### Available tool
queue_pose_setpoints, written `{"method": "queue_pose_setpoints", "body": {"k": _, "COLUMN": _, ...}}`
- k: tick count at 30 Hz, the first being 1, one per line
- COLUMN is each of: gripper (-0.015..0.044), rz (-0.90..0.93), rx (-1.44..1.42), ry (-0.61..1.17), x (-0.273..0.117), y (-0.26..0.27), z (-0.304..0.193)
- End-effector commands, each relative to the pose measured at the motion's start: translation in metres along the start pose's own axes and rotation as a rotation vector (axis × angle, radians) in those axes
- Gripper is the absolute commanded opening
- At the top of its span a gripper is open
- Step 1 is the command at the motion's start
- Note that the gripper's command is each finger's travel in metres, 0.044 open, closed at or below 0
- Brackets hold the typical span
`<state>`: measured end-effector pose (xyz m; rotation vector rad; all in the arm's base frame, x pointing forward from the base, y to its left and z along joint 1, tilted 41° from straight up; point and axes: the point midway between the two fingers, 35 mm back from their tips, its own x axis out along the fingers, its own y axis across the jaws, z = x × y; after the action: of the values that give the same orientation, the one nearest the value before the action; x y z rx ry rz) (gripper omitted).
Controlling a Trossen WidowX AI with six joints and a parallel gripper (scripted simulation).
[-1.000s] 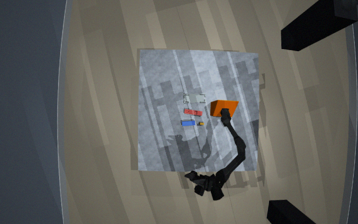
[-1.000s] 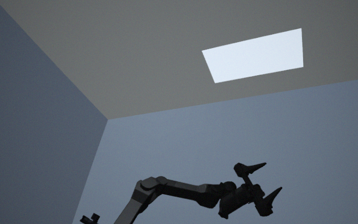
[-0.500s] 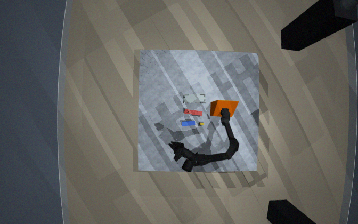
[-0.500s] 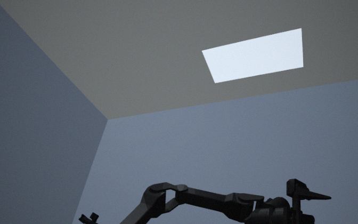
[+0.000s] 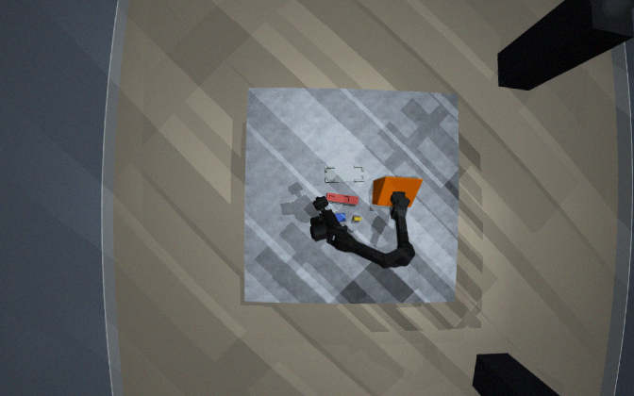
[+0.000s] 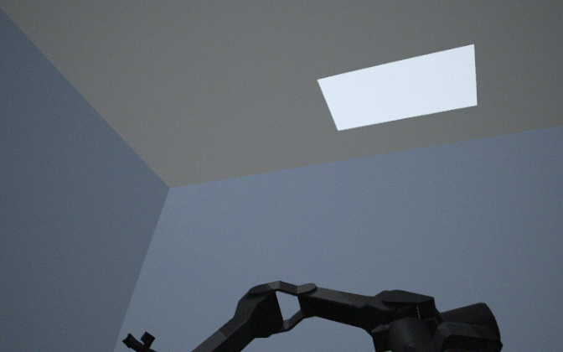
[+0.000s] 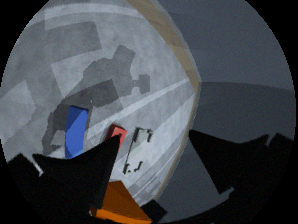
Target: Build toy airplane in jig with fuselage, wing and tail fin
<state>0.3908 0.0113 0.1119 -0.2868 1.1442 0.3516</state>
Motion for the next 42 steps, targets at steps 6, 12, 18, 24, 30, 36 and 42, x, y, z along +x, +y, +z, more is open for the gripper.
{"method": "queue_pose_setpoints", "body": {"k": 6, "gripper": 0.044, "rz": 0.546, "rx": 0.513, "ry": 0.219, "x": 0.038, "y": 0.045, "z": -0.113}}
{"method": "queue_pose_setpoints", "body": {"k": 12, "gripper": 0.044, "rz": 0.637, "rx": 0.621, "ry": 0.24, "x": 0.036, "y": 0.054, "z": -0.126}}
{"method": "queue_pose_setpoints", "body": {"k": 18, "gripper": 0.044, "rz": 0.635, "rx": 0.625, "ry": 0.241, "x": 0.046, "y": 0.061, "z": -0.126}}
{"method": "queue_pose_setpoints", "body": {"k": 24, "gripper": 0.044, "rz": 0.639, "rx": 0.622, "ry": 0.239, "x": 0.078, "y": 0.087, "z": -0.127}}
{"method": "queue_pose_setpoints", "body": {"k": 30, "gripper": 0.044, "rz": 0.64, "rx": 0.622, "ry": 0.239, "x": 0.09, "y": 0.097, "z": -0.128}}
{"method": "queue_pose_setpoints", "body": {"k": 36, "gripper": 0.044, "rz": 0.639, "rx": 0.622, "ry": 0.239, "x": 0.093, "y": 0.099, "z": -0.128}}
{"method": "queue_pose_setpoints", "body": {"k": 42, "gripper": 0.044, "rz": 0.639, "rx": 0.622, "ry": 0.239, "x": 0.101, "y": 0.105, "z": -0.127}}
